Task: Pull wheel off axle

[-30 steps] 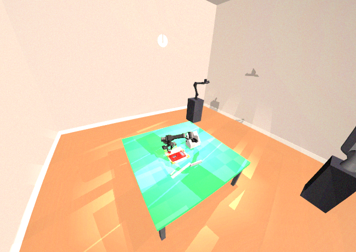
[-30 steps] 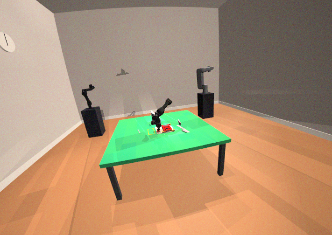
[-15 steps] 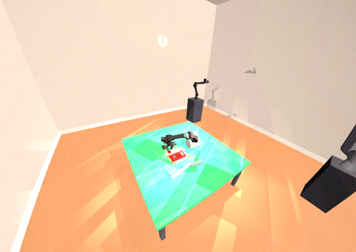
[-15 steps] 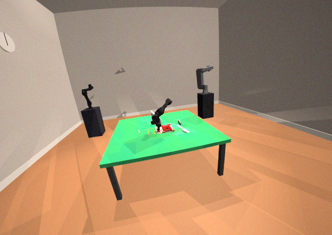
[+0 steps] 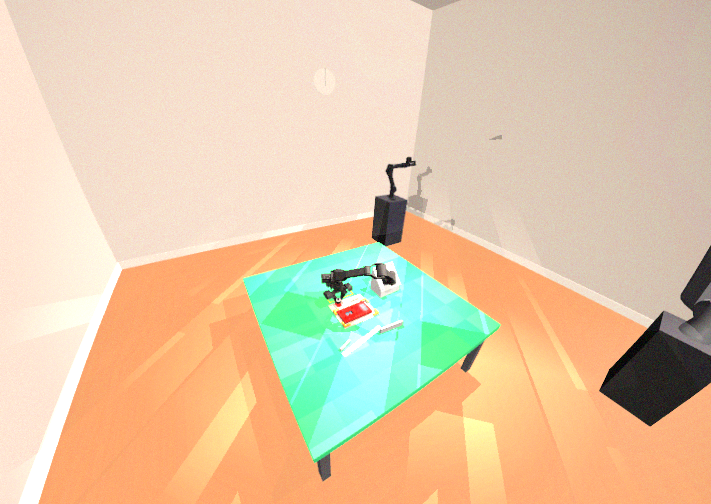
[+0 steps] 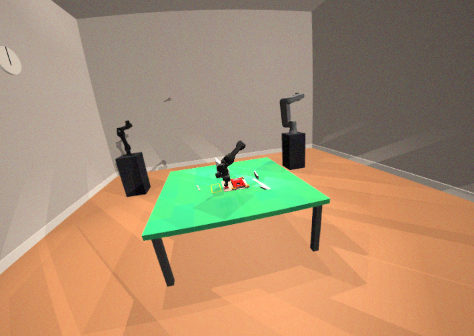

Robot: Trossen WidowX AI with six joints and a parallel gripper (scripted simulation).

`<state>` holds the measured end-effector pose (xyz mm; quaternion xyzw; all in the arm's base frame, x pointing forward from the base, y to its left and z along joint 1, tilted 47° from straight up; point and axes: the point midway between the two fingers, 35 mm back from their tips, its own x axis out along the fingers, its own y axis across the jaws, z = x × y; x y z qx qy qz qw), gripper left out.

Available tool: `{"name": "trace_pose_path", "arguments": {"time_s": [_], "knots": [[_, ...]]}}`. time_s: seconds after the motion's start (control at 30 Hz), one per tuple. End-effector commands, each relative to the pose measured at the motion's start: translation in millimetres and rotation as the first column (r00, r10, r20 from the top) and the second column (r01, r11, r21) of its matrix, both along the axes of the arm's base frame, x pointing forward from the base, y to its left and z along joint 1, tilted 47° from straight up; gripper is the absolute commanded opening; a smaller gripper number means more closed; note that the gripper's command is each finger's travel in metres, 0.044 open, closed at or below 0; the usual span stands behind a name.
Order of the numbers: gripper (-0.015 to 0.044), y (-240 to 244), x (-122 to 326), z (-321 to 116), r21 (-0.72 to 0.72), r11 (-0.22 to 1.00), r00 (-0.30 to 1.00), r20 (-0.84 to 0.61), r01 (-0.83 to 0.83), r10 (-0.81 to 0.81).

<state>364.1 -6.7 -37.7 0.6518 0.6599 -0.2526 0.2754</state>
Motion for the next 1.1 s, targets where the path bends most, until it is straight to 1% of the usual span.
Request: {"name": "trace_pose_path", "arguments": {"time_s": [0.0,1.07], "knots": [[0.0,-6.3,-0.1,3.5,-0.003,1.0,1.0,0.0,0.01,-0.01],[0.0,-14.0,-0.1,10.7,-0.003,1.0,1.0,0.0,0.013,-0.013]]}}
